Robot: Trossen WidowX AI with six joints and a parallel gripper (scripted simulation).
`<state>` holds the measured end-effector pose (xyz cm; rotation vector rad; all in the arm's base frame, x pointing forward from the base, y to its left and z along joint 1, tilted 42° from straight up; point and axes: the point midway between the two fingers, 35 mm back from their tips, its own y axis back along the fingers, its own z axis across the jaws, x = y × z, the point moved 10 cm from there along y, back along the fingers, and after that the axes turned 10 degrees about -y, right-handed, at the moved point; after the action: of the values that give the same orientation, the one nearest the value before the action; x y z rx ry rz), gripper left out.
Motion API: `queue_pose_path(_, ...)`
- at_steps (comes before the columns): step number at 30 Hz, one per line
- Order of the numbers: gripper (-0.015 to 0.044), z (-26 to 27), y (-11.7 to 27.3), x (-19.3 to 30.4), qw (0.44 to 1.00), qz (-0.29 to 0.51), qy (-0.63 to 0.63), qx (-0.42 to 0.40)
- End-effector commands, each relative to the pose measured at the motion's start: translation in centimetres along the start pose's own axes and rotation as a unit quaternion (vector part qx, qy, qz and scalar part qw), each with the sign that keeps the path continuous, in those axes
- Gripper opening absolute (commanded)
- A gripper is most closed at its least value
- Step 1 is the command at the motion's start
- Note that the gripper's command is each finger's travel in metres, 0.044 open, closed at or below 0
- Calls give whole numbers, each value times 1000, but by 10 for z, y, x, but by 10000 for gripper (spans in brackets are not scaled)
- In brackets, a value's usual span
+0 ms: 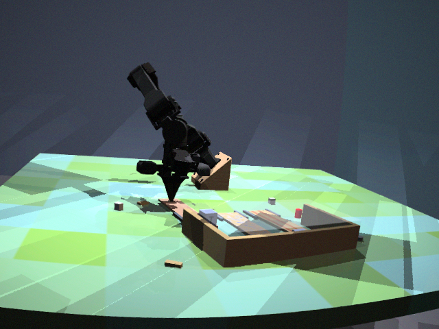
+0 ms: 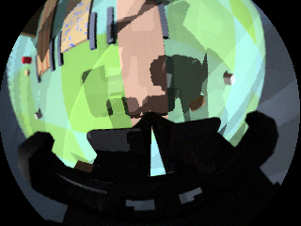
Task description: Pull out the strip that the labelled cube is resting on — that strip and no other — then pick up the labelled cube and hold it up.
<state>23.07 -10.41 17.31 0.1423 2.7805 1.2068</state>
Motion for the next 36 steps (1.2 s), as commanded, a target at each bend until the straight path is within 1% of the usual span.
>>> queue_pose_path(1,0,0,-6,12,1000,15,3,-1)
queue_pose_path(9,0,-2,-6,22,1000,16,3,-1)
queue_pose_path(36,0,-2,-6,22,1000,16,3,-1)
